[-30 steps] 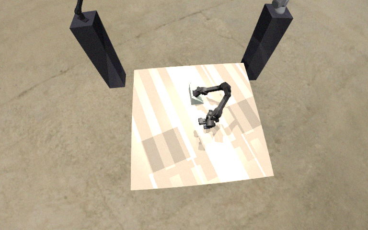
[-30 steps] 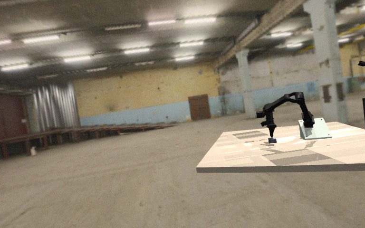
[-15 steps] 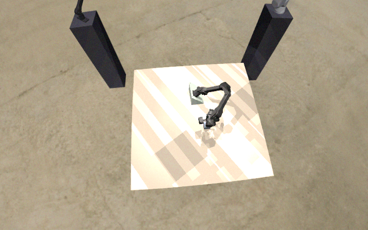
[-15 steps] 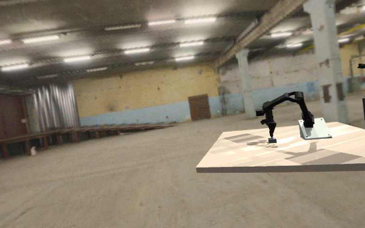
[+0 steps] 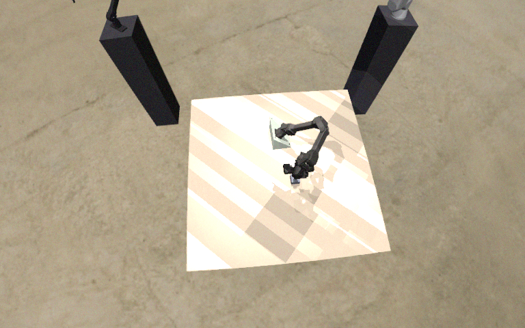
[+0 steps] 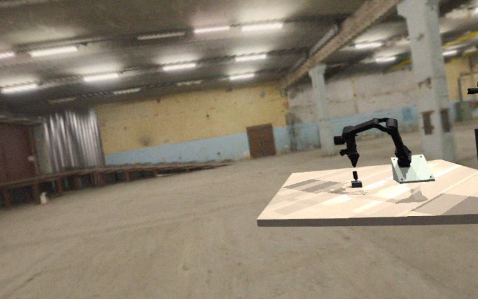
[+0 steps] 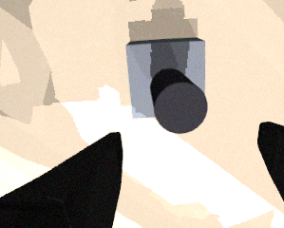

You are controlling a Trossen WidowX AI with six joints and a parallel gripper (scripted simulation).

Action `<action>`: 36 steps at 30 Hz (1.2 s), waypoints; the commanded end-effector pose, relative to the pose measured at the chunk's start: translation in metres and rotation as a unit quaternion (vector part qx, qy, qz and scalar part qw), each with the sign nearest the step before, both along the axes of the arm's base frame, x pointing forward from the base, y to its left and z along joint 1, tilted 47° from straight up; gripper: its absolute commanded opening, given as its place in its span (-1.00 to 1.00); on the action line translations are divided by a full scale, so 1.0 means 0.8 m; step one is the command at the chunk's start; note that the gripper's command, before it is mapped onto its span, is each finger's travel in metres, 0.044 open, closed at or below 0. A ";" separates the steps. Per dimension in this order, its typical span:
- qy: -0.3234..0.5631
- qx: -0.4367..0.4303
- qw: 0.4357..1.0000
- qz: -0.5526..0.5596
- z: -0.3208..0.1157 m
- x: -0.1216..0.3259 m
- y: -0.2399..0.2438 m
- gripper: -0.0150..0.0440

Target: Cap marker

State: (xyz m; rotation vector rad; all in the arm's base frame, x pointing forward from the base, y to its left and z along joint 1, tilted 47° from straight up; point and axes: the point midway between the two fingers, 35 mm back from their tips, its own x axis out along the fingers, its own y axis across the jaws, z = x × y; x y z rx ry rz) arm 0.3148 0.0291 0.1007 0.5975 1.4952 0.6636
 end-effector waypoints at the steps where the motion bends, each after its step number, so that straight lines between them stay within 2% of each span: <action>1: 0.004 0.000 1.000 -0.003 -0.001 0.000 0.001 0.11; 8: 0.004 0.000 1.000 -0.003 -0.001 0.000 0.001 -0.49; 36: 0.003 0.000 1.000 -0.003 -0.021 0.000 0.022 -0.49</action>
